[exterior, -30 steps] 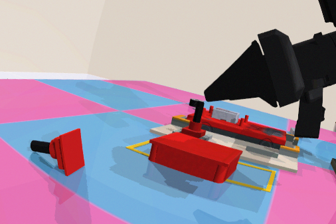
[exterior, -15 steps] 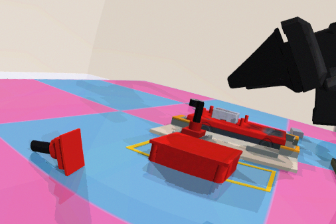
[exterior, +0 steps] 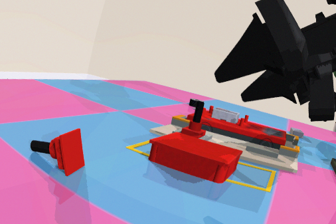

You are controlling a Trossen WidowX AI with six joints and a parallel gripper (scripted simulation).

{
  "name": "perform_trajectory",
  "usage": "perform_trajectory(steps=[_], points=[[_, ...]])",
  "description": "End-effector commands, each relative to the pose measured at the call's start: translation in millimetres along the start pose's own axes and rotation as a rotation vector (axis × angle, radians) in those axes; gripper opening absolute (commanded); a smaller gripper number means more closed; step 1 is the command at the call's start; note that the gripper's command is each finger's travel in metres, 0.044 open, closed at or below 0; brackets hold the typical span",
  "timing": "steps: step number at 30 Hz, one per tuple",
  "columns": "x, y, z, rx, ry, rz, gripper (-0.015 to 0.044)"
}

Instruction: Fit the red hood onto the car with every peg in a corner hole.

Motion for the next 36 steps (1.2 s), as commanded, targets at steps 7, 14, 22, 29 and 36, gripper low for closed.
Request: perform_trajectory(steps=[7, 14, 22, 29, 36], points=[[-18.8, -28.9, -33.7, -0.213, -0.947, 0.254, 0.0440], [-22.1, -46.5, -54.4, -0.241, -1.516, 0.539, 0.0440], [-21.4, -57.5, -68.6, -0.172, -1.938, 0.794, 0.0440], [-18.8, -66.6, -81.6, -0.035, -2.290, 1.055, 0.0440], [-15.7, -73.1, -91.8, 0.179, -2.591, 1.290, 0.0440]])
Point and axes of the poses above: the point midway between the two fingers, 35 mm back from their tips, its own y axis back along the fingers, its own x axis across the jaws, z = x × y, the point moved 8 cm from there along y, back along the fingers
